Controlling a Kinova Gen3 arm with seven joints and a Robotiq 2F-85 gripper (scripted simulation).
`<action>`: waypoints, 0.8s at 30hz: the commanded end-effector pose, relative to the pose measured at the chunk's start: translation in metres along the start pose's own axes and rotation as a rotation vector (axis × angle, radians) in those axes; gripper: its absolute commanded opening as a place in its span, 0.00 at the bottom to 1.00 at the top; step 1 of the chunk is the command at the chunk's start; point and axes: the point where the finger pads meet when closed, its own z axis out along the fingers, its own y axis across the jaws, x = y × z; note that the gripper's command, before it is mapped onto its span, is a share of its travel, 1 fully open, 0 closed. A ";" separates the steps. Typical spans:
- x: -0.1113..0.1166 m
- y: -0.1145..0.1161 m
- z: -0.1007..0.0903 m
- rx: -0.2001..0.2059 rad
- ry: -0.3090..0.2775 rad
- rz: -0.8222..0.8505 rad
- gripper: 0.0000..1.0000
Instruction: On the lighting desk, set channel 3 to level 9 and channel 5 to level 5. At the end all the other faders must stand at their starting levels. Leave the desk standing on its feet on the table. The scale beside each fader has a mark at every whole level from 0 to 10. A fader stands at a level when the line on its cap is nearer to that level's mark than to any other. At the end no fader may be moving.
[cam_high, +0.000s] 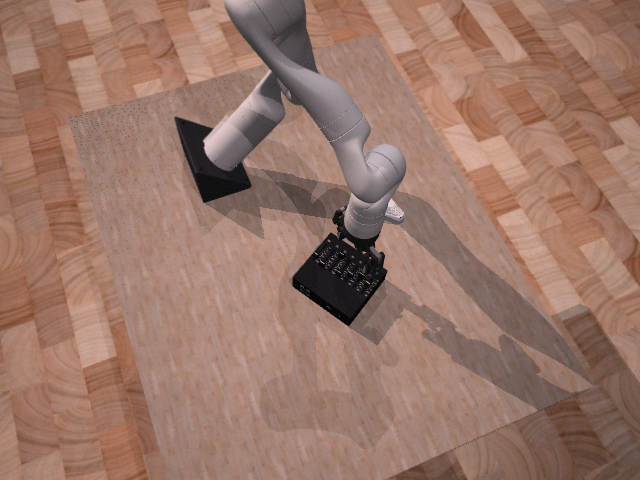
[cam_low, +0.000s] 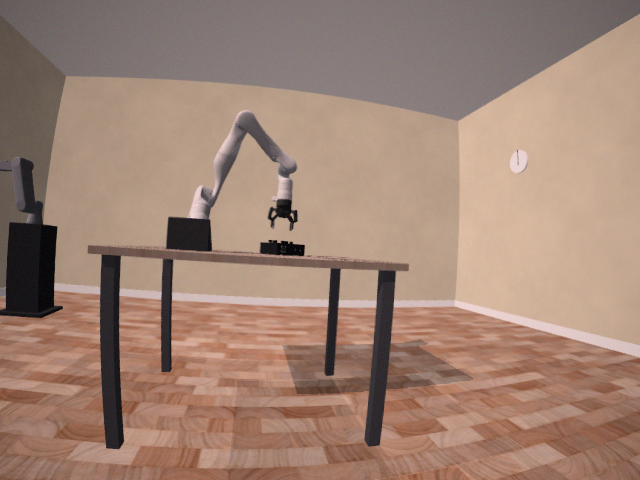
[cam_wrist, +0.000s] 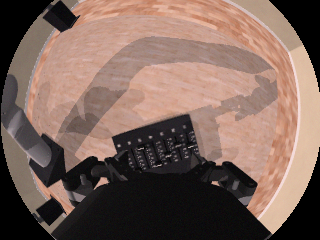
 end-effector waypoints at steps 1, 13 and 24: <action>0.003 0.000 0.005 -0.002 0.017 -0.069 1.00; 0.007 0.006 0.011 -0.025 0.017 -0.288 1.00; 0.008 0.007 0.012 -0.031 0.017 -0.336 1.00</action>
